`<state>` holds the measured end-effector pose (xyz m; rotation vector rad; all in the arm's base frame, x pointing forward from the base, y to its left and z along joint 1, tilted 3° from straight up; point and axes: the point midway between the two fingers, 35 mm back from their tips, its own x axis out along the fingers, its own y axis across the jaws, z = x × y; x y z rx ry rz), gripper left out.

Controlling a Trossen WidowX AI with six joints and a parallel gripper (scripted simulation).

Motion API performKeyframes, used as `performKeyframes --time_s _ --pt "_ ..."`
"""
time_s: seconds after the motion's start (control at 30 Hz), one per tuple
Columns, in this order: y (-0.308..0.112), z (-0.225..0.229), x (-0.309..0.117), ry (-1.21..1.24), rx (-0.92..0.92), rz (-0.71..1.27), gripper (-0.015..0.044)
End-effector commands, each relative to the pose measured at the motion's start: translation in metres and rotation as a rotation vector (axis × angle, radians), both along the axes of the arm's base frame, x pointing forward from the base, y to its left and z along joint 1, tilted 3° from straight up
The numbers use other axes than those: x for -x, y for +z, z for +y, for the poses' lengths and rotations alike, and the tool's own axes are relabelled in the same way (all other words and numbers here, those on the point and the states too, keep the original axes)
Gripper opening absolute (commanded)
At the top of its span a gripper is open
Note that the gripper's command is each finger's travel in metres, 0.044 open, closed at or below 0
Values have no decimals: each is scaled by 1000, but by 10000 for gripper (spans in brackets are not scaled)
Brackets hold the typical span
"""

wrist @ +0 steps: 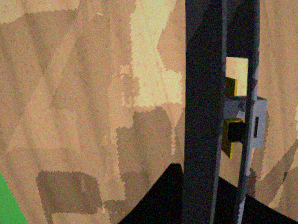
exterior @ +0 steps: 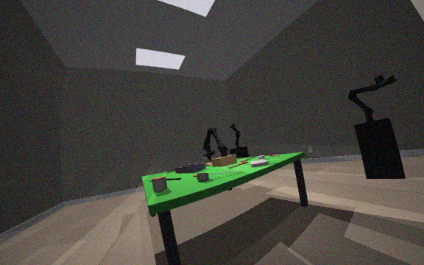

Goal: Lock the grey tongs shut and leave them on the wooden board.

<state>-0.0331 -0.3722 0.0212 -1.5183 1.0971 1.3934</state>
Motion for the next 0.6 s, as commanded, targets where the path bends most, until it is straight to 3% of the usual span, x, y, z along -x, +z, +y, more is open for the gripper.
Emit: performKeyframes --time_s 0.0,0.07,0.57 --pt "-6 2 0 -3 -9 2 -150" --pt "-6 2 0 -3 -9 2 -150" --pt "-2 0 0 0 -2 0 244"
